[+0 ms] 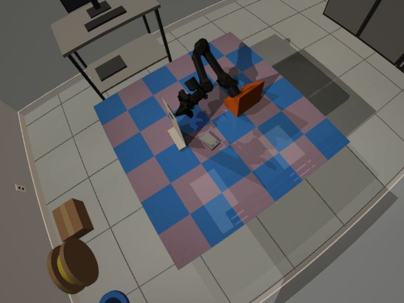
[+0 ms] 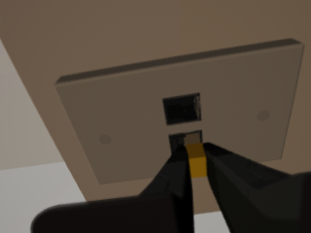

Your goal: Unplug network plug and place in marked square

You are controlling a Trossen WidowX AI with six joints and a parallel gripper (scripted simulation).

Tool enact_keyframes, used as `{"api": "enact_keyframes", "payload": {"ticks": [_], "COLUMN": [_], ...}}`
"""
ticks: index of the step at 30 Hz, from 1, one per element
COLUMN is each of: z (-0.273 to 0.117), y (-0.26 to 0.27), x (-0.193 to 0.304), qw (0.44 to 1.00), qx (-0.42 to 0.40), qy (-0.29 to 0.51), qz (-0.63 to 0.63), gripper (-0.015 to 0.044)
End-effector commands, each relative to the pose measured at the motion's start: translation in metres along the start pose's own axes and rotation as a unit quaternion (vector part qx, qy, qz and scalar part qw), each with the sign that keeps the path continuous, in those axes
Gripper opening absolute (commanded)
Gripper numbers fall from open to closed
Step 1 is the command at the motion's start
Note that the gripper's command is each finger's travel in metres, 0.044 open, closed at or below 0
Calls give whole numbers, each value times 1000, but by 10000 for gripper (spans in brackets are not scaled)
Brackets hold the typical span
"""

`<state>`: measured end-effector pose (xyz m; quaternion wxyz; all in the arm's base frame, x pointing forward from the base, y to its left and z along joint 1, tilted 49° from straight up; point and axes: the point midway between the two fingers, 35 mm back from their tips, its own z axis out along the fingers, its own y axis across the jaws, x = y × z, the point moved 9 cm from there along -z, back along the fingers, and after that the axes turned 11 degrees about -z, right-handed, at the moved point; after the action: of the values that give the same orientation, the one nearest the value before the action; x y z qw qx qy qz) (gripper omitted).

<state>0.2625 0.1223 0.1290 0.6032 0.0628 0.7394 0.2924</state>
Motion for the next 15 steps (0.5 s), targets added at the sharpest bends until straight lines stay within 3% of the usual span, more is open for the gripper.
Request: {"api": "enact_keyframes", "payload": {"ticks": [1,15], "z": [-3,-12], "y": [0,0], "x": [1,3], "qw": [1000,1000], "qx": [0,0], "qy": [0,0], "qz": [-1,-1], "gripper": [0,0]}}
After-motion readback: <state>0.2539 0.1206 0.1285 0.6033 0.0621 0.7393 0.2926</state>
